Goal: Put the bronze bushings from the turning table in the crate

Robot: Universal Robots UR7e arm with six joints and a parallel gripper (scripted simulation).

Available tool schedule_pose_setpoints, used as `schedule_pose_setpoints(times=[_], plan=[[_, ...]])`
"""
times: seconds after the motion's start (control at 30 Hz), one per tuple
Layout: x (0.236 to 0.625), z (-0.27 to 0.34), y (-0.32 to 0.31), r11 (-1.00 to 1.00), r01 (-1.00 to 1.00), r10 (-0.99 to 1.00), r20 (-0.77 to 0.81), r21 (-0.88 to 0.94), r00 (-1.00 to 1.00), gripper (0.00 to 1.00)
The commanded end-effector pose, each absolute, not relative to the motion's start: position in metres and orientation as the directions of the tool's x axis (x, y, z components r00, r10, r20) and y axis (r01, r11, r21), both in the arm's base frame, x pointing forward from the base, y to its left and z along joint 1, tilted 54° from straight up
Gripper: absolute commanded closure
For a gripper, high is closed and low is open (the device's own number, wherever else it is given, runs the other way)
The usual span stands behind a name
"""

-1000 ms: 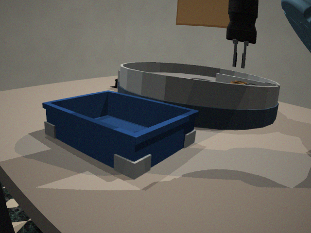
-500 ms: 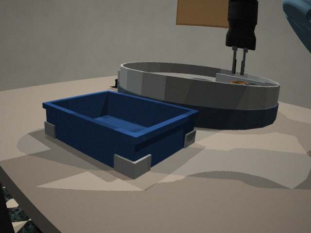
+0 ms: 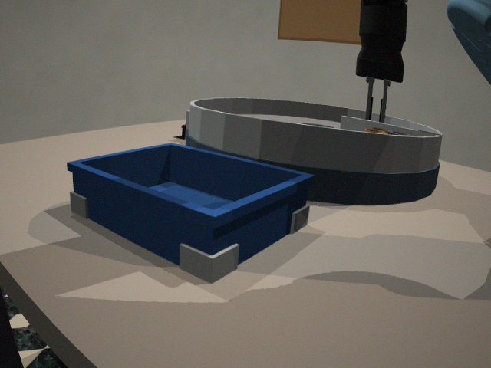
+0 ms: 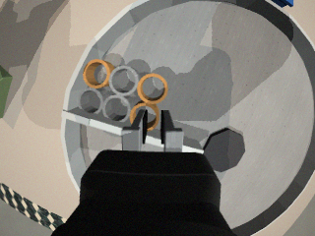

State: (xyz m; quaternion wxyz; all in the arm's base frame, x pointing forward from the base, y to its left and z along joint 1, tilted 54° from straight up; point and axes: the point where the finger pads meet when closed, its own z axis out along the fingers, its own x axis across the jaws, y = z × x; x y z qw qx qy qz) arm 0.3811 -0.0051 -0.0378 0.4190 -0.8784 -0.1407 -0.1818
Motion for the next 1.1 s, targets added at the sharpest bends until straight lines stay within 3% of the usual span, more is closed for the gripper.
schedule_pose_setpoints(times=[0.0, 1.07], plan=[[0.3814, -0.0379, -0.0055, -0.610, 0.400, 0.095, 0.438, -0.684, 0.894, 0.60], [0.3834, -0.0435, 0.0020, -0.610, 0.400, 0.095, 0.438, -0.684, 0.894, 0.60]])
